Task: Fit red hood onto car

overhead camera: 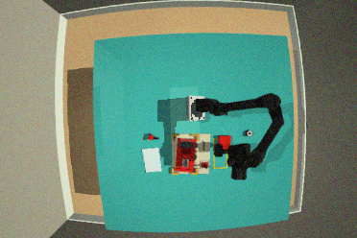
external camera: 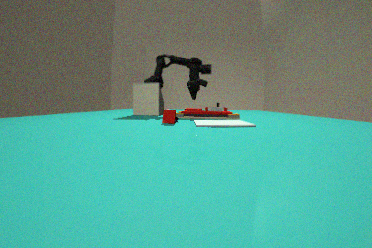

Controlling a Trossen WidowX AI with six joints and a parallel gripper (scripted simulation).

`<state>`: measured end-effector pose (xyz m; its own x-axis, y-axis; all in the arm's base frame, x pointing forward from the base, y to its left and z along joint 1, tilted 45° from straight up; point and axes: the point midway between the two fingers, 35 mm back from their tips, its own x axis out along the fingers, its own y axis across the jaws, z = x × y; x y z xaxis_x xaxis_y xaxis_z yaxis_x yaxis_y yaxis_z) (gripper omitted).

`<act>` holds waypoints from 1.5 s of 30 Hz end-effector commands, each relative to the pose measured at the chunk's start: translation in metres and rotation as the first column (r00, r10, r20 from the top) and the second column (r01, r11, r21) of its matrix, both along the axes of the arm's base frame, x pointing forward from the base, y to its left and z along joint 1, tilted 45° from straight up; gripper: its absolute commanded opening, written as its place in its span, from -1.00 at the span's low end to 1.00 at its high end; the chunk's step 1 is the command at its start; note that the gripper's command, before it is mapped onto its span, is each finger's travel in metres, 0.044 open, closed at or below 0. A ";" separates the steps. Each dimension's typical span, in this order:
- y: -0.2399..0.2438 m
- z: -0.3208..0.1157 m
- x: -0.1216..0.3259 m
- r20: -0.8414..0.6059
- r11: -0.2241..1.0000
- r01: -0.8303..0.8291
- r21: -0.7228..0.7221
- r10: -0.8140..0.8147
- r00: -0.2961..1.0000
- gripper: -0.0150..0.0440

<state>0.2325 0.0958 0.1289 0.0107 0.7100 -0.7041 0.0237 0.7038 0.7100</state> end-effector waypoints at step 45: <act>0.029 -0.026 0.002 0.000 1.000 0.004 0.003 -0.004 1.000 1.00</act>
<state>0.2366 0.1225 0.1061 0.0183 0.7125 -0.7015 0.0195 0.7012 0.7127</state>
